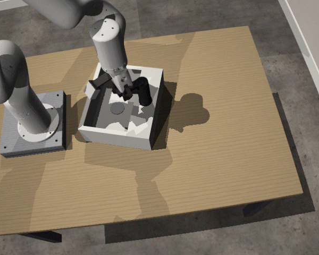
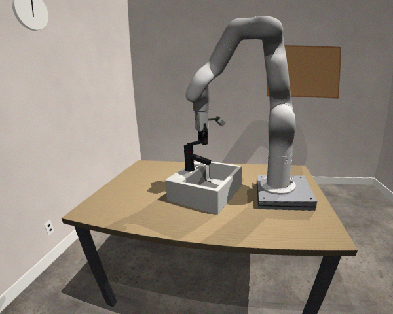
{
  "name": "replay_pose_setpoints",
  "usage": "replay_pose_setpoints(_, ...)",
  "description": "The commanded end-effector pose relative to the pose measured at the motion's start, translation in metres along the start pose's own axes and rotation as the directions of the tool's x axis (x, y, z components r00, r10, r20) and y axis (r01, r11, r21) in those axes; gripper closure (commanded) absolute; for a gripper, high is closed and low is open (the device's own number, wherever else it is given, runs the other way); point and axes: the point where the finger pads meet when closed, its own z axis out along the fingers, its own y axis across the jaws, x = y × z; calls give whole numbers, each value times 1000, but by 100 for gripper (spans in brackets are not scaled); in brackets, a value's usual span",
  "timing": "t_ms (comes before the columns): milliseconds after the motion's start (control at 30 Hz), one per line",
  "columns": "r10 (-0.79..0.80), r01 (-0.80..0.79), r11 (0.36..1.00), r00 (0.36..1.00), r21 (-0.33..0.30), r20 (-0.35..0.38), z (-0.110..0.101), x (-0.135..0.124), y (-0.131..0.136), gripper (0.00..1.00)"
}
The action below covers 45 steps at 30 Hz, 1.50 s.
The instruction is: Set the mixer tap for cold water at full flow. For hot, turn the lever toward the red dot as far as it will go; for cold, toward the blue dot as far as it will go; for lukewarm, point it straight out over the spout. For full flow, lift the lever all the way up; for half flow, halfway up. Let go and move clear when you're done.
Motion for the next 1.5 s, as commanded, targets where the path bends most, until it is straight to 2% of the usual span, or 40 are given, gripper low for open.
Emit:
replay_pose_setpoints(0,0,0,1000,1000,1,2,-10,-1,0,32)
replay_pose_setpoints(300,0,0,1000,1000,1,2,-36,-1,0,32)
replay_pose_setpoints(600,0,0,1000,1000,1,2,-51,-1,0,32)
replay_pose_setpoints(1033,0,0,1000,1000,1,2,-58,-1,0,32)
replay_pose_setpoints(1067,0,0,1000,1000,1,2,-58,-1,0,100)
replay_pose_setpoints(1467,0,0,1000,1000,1,2,-58,-1,0,100)
